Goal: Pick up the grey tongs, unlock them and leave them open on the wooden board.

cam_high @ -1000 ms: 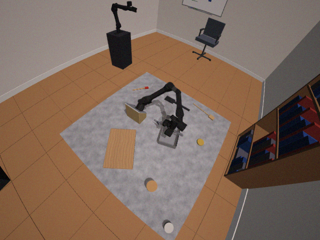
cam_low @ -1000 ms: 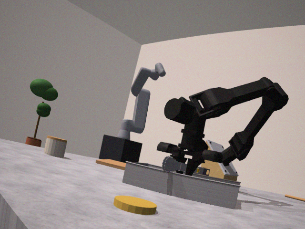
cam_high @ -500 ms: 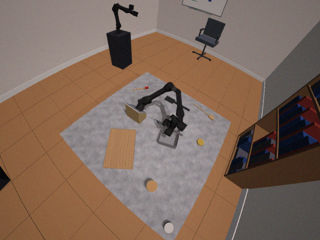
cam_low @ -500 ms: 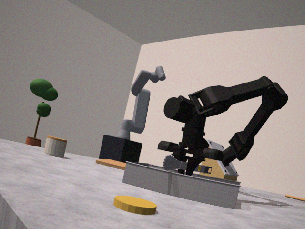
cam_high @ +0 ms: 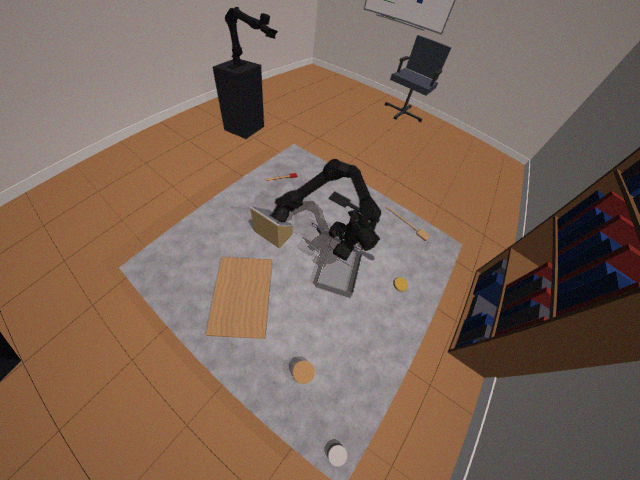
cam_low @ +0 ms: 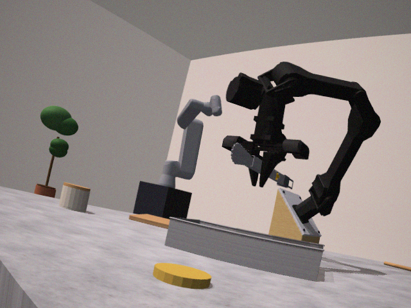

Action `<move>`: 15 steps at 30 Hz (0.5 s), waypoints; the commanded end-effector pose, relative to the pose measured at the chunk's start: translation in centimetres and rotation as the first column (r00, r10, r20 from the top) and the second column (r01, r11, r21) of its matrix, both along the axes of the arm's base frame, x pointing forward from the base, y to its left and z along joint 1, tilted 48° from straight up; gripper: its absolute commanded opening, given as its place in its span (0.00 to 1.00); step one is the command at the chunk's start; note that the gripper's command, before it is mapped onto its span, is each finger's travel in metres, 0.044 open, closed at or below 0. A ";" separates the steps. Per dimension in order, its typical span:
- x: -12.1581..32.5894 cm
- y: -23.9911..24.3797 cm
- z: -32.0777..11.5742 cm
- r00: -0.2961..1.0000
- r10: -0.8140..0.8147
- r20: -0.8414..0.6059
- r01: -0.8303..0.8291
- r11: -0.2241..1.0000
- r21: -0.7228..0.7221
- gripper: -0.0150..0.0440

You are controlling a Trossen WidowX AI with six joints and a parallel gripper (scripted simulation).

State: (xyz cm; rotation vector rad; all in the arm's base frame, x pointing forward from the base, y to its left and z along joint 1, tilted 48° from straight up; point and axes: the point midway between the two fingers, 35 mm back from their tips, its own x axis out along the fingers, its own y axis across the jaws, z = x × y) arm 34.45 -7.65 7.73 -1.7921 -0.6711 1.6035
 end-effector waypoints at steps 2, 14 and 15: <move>0.0 0.0 0.3 1.000 0.013 0.003 -0.013 1.000 -0.003 0.00; -0.1 -3.4 -2.9 0.983 0.132 0.131 -0.126 0.991 -0.047 0.00; -0.2 -3.9 -3.3 0.978 0.147 0.147 -0.141 0.989 -0.054 0.00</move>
